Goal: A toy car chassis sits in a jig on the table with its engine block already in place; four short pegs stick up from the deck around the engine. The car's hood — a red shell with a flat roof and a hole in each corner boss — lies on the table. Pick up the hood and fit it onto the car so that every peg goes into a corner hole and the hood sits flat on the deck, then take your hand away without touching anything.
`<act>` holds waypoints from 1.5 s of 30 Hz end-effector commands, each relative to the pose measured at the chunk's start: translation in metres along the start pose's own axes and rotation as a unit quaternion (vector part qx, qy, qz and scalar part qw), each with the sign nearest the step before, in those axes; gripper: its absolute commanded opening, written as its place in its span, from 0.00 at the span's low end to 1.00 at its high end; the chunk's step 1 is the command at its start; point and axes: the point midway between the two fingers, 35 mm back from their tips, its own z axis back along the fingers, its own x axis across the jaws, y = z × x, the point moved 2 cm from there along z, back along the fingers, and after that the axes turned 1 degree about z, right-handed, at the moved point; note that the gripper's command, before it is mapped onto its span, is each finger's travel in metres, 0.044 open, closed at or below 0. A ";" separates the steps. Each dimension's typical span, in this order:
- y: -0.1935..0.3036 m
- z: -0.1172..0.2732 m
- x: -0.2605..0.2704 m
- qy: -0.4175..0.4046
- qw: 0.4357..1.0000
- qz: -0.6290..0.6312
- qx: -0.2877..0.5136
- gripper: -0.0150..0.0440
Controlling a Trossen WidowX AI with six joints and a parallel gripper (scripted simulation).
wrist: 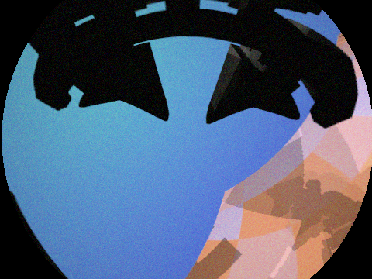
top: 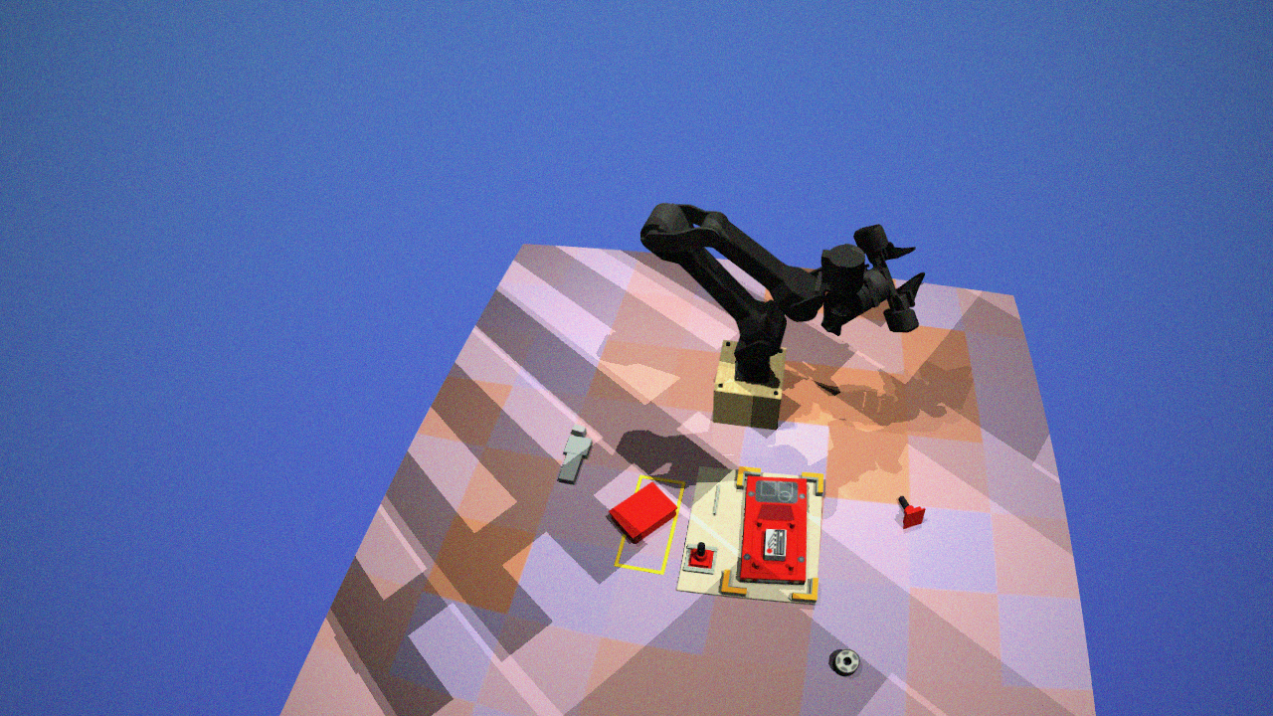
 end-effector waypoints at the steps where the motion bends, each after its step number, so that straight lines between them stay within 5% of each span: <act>1: 0.001 0.000 0.001 -0.003 1.000 -0.004 0.002 0.67; 8: 0.044 0.018 0.054 -0.123 0.973 -0.176 0.086 0.98; 19: 0.101 0.093 0.135 -0.252 0.809 -0.446 0.289 1.00; 32: 0.122 0.232 0.195 -0.256 0.465 -0.646 0.548 1.00; 45: 0.082 0.381 0.200 -0.126 0.063 -0.667 0.731 1.00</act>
